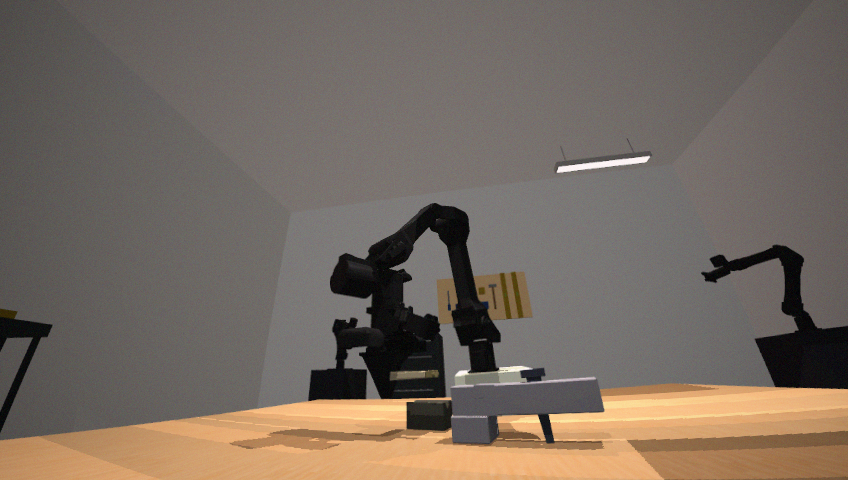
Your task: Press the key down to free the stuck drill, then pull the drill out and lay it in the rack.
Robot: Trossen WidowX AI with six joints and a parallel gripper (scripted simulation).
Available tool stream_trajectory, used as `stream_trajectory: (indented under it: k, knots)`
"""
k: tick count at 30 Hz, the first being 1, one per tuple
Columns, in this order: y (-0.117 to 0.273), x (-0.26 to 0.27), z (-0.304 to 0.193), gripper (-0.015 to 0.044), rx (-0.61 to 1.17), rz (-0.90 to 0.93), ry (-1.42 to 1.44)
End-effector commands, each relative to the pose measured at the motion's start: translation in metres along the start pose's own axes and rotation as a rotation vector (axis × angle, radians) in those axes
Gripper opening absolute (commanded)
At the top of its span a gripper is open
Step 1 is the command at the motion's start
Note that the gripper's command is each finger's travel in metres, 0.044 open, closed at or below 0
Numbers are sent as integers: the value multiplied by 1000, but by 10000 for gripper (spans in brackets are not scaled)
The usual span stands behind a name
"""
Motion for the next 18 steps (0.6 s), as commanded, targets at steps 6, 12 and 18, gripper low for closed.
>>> stream_trajectory:
  k: [6,12,18]
  knots:
    - [5,-1,1,0,-5,-4,3]
    - [7,-1,2,0,-5,-4,3]
    - [6,5,0,0,-5,-4,3]
Point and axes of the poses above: the point midway between the two fingers, 35 mm back from their tips, its own y axis back along the fingers, its own x axis across the jaws, z = x × y, the point moved 3 cm from there along y, back along the fingers, and after that the axes turned 6 degrees about -y, right-handed, at the moved point
